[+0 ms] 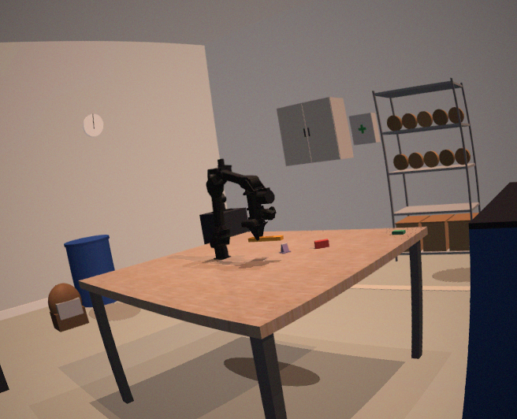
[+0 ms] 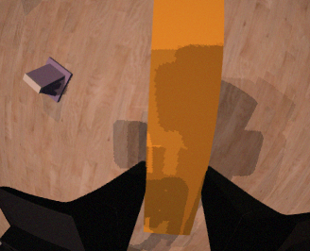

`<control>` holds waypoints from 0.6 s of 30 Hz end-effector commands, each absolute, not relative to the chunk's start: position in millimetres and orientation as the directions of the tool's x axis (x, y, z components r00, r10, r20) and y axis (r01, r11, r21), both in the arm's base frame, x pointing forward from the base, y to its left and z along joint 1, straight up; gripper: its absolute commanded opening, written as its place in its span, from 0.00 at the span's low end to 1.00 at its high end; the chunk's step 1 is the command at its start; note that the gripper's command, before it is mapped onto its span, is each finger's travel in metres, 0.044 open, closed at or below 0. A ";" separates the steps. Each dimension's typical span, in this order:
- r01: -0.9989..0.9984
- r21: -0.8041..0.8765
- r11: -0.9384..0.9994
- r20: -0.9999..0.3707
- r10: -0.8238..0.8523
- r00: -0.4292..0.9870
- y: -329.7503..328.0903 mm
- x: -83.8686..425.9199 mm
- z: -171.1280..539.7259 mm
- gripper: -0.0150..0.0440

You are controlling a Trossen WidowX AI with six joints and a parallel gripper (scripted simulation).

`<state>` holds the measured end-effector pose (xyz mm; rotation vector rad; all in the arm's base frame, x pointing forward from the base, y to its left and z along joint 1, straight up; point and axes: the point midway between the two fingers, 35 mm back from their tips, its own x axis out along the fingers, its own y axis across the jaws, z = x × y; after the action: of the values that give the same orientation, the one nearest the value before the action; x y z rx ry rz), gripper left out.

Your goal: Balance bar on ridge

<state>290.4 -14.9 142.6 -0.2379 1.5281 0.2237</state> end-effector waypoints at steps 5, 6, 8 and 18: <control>-0.174 -0.004 0.985 -0.999 0.002 0.033 15.9 291.2 143.4 0.25; -0.159 -0.003 0.987 -0.999 0.002 0.032 19.9 291.1 143.4 0.25; -0.130 -0.001 0.991 -0.999 0.003 0.032 27.7 290.7 143.5 0.25; 0.011 0.008 1.000 -0.999 0.007 0.032 66.2 285.8 143.7 0.25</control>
<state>287.5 55.1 142.9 -0.0223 1.5396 0.0262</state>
